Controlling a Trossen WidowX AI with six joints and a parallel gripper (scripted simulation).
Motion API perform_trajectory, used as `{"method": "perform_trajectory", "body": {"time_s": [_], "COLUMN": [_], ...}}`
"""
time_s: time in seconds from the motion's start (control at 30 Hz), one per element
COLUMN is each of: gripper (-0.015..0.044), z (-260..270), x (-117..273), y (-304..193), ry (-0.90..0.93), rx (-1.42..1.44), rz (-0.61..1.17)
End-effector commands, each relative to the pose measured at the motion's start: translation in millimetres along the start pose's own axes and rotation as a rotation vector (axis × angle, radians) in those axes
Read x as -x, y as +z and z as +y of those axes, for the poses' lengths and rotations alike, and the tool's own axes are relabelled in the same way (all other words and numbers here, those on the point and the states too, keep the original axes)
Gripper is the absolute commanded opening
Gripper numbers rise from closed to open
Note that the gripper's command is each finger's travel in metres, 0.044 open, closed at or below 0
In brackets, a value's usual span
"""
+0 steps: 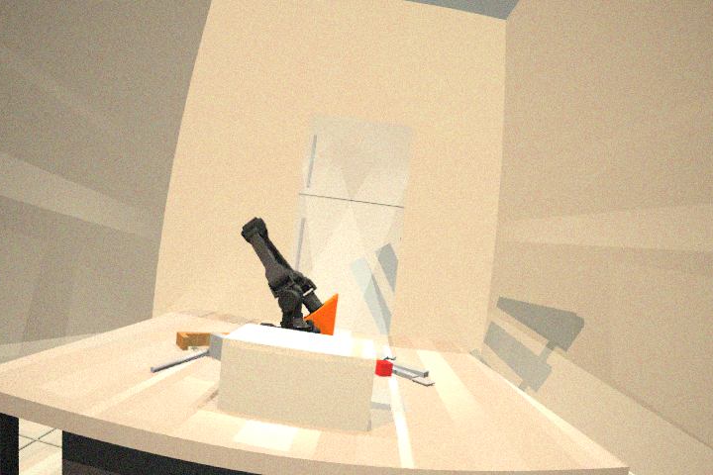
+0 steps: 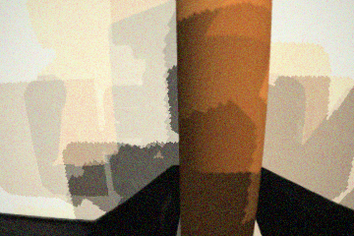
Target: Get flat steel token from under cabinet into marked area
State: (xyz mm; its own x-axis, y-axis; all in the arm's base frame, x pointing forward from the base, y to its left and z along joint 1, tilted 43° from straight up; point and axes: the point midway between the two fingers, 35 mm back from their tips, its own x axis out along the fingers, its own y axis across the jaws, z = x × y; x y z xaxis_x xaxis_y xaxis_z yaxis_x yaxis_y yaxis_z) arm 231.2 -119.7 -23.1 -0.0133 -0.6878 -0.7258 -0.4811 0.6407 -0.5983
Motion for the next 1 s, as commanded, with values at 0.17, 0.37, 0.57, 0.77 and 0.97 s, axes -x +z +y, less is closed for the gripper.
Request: {"method": "perform_trajectory", "body": {"time_s": [0.17, 0.37, 0.57, 0.77, 0.97], "gripper": [0.0, 0.0, 0.0, 0.0, 0.0], "z": [4.3, 7.4, 10.6, 13.9, 17.4], "x": [1.2, 1.3, 1.3, 1.4, 1.5], "y": [8.8, 13.6, 18.3, 23.1, 27.7], "ry": [-0.001, -0.001, -0.001, 0.0, 0.0], "rx": [0.008, 0.012, 0.014, 0.015, 0.017], "rz": [-0.004, -0.004, -0.005, -0.005, -0.005]}}
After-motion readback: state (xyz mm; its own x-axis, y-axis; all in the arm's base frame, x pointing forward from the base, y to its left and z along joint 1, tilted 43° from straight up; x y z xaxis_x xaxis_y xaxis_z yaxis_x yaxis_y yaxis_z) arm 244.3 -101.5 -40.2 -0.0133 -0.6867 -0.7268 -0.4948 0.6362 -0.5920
